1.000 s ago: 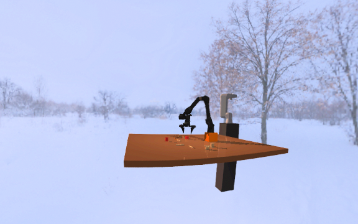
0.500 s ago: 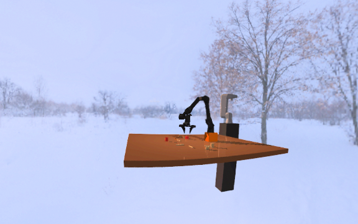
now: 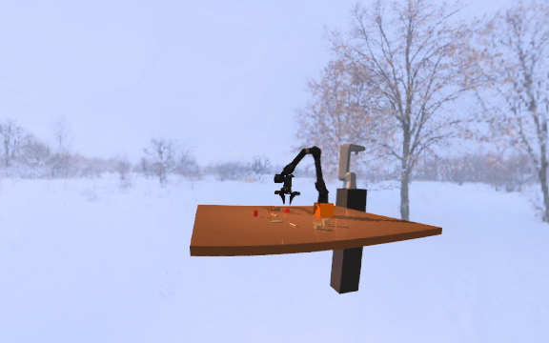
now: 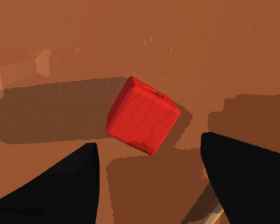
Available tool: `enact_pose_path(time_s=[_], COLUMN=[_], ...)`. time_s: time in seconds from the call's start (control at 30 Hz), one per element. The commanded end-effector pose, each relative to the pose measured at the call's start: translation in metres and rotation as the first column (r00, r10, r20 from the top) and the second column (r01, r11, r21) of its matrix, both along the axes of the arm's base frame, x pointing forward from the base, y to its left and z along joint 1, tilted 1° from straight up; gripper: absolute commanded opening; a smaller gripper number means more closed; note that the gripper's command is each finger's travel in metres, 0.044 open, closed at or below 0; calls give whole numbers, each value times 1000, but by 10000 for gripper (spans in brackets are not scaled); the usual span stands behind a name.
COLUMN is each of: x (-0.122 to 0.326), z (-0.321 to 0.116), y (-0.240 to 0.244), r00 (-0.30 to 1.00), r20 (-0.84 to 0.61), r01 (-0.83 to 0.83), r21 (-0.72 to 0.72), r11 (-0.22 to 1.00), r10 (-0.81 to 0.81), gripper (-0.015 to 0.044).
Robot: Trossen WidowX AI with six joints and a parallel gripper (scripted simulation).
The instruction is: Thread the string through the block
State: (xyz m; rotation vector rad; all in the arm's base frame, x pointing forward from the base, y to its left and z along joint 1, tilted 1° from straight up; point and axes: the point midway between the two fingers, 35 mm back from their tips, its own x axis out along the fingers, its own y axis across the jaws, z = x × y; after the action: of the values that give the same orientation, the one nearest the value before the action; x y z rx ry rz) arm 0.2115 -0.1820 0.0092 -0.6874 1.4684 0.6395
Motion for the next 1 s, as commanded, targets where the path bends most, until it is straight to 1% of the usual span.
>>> enact_pose_path(time_s=[0.0,0.17,0.83,0.97], x=[0,0,0,0], z=[0,0,0,0], y=[0,0,0,0], r00=[1000,1000,1000,1000], r20=[0,0,0,0], r01=[0,0,0,0], r21=[0,0,0,0], r11=[1000,1000,1000,1000], r10=[0,0,0,0], gripper=[130,0,0,105])
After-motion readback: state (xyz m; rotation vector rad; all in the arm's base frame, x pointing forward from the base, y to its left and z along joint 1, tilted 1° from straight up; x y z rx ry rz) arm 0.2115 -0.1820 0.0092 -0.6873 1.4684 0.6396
